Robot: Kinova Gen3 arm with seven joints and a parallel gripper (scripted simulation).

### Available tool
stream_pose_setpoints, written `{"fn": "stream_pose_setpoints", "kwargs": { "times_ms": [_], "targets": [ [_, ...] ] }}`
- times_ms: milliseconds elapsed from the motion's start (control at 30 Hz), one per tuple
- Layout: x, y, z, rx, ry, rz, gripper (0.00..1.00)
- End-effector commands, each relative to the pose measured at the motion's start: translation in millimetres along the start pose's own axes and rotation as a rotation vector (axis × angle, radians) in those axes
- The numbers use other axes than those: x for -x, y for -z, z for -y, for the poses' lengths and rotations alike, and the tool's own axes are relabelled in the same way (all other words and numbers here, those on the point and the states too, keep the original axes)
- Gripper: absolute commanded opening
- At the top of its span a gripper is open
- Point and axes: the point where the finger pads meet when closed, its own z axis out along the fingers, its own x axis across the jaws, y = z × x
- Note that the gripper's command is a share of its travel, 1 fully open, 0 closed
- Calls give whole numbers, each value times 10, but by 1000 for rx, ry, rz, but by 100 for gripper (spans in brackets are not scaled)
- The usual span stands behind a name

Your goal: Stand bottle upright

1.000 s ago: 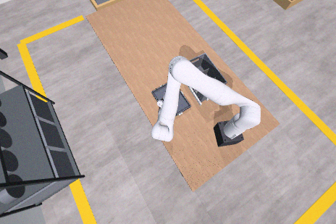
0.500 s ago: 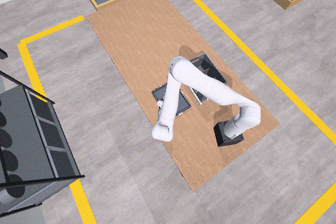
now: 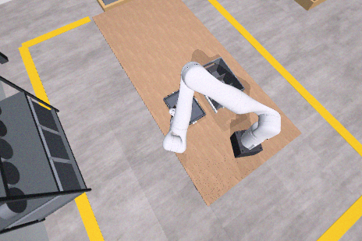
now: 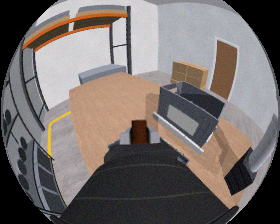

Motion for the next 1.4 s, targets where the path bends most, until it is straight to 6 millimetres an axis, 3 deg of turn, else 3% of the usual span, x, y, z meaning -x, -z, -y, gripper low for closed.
{"fn": "stream_pose_setpoints", "kwargs": {
  "times_ms": [0, 1367],
  "targets": [
    [28, 13, 2, -16, -7, 7, 0],
    [26, 23, -2, -162, -7, 10, 0]
  ]
}}
